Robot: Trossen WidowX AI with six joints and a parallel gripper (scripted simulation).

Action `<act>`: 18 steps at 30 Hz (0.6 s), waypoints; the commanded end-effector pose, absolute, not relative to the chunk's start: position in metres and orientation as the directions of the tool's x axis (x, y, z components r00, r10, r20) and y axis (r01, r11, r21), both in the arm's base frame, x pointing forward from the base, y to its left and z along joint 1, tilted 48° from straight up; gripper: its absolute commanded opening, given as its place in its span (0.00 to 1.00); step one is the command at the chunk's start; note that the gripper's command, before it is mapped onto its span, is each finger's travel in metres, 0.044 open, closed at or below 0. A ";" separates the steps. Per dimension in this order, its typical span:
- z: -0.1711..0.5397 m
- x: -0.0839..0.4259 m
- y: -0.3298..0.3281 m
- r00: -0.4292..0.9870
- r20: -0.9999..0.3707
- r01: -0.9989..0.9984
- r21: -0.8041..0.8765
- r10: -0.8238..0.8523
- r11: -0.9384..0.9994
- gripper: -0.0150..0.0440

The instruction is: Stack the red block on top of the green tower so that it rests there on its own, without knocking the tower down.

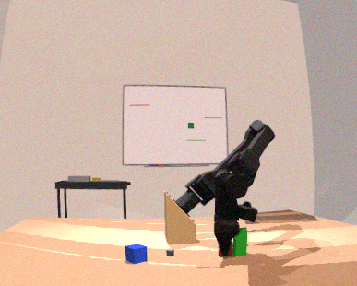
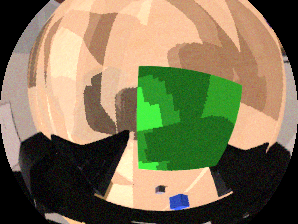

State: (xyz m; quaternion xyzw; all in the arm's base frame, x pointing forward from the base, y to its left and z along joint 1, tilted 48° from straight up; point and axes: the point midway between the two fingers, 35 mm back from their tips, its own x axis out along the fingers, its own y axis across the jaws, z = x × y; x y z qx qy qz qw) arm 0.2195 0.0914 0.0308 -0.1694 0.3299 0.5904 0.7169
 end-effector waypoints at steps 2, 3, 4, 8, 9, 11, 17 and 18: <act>0.030 0.219 0.092 0.083 -0.670 -0.957 0.154 0.738 0.247 1.00; 0.030 0.219 0.092 0.083 -0.670 -0.957 0.154 0.738 0.247 1.00; 0.031 0.219 0.092 0.083 -0.670 -0.957 0.154 0.738 0.247 1.00; 0.031 0.219 0.092 0.083 -0.670 -0.957 0.154 0.738 0.247 0.82; 0.031 0.219 0.092 0.083 -0.670 -0.957 0.154 0.738 0.247 0.78; 0.031 0.219 0.092 0.083 -0.670 -0.957 0.154 0.738 0.247 0.69; 0.031 0.219 0.092 0.083 -0.670 -0.957 0.154 0.738 0.247 0.49; 0.031 0.219 0.092 0.083 -0.670 -0.957 0.154 0.738 0.247 0.48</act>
